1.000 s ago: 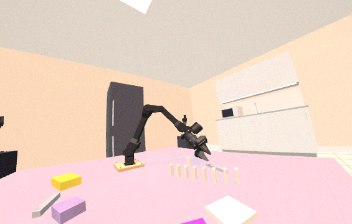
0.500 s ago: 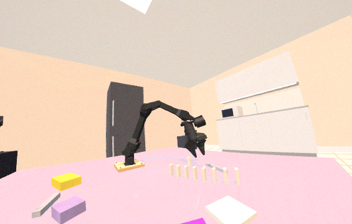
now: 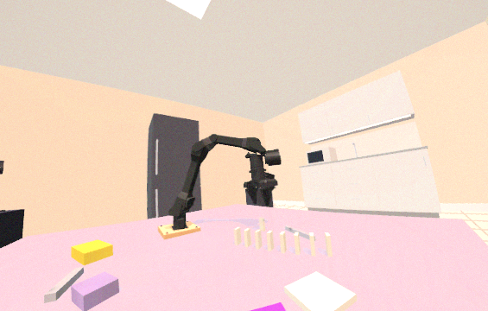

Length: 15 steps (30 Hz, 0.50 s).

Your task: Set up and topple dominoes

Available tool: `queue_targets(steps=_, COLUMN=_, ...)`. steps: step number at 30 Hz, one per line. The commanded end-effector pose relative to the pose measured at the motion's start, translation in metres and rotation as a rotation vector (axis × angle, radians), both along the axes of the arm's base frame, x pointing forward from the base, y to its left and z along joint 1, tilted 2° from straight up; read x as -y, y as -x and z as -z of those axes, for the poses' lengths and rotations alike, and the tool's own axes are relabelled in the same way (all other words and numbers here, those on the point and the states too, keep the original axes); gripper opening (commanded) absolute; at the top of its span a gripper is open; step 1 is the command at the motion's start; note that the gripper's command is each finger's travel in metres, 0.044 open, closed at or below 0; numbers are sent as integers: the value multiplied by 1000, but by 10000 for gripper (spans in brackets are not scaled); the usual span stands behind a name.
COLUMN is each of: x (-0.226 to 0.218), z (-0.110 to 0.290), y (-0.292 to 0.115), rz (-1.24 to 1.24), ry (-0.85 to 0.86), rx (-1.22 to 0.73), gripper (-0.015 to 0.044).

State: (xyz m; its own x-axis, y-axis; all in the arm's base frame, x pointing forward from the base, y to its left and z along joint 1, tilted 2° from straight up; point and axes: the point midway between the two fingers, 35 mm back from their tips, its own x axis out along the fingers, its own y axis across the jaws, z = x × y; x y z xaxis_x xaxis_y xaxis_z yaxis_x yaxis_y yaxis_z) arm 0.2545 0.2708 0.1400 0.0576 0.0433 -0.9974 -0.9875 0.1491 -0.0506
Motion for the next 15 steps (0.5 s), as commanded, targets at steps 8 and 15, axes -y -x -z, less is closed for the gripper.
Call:
queue_targets(steps=8, x=-2, z=58, y=-1, rz=-7, ry=0, rx=-14, gripper=440)
queue_targets(steps=15, x=-2, z=65, y=-1, rz=-7, ry=0, rx=-14, gripper=440)
